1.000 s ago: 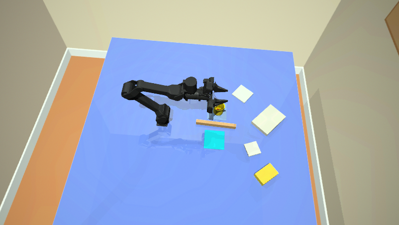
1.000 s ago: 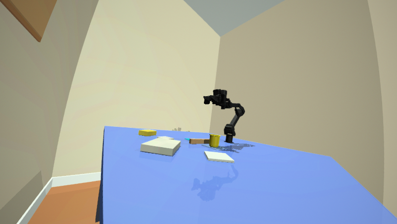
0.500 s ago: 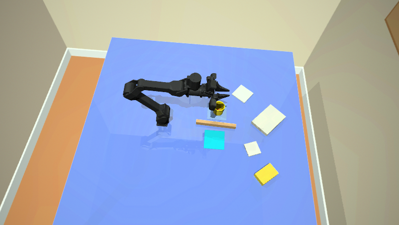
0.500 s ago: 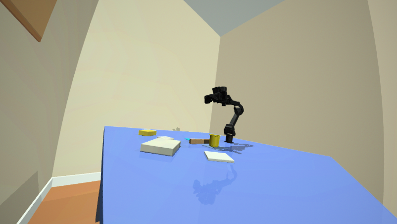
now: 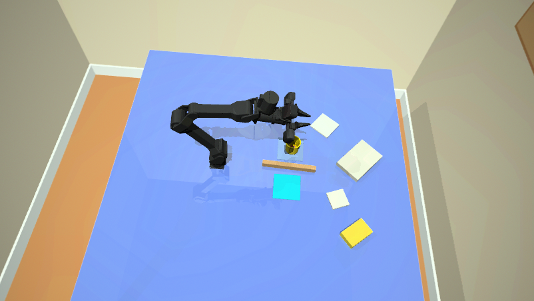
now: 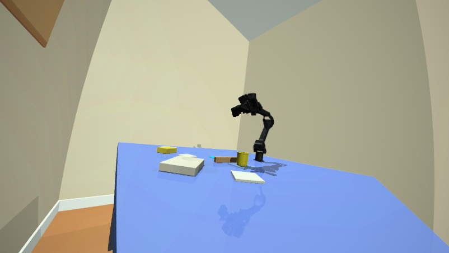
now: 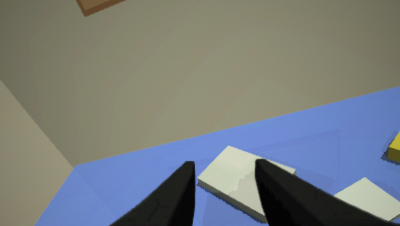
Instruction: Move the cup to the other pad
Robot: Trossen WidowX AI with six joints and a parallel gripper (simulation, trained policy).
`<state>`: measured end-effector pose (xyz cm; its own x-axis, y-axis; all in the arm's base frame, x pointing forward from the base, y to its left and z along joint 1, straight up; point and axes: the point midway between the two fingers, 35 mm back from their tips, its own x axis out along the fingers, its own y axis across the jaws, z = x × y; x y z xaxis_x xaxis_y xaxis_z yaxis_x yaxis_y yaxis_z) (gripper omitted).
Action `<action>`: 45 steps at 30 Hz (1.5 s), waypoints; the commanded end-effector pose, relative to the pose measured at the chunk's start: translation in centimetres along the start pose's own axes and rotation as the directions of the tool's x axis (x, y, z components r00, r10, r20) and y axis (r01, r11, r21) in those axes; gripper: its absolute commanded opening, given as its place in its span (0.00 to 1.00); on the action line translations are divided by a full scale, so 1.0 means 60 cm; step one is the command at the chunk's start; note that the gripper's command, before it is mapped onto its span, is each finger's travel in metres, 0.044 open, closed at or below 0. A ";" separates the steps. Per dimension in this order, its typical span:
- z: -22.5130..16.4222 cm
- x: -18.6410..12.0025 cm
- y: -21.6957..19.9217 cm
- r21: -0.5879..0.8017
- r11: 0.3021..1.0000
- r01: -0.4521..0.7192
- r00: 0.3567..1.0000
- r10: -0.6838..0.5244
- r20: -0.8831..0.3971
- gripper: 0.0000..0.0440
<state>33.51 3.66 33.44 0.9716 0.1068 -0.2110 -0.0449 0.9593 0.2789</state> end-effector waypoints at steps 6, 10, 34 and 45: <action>-0.002 0.013 0.018 0.100 0.995 0.002 0.996 0.007 -0.090 0.34; -0.004 0.019 0.025 0.150 0.989 0.014 0.991 0.007 -0.136 0.35; -0.032 0.049 0.064 0.413 0.886 0.208 0.907 -0.017 -0.421 0.39; -0.060 0.059 0.071 0.467 0.809 0.356 0.833 -0.049 -0.551 0.38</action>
<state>35.86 8.81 30.79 0.7035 0.1837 -0.6866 0.3918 0.7058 0.5902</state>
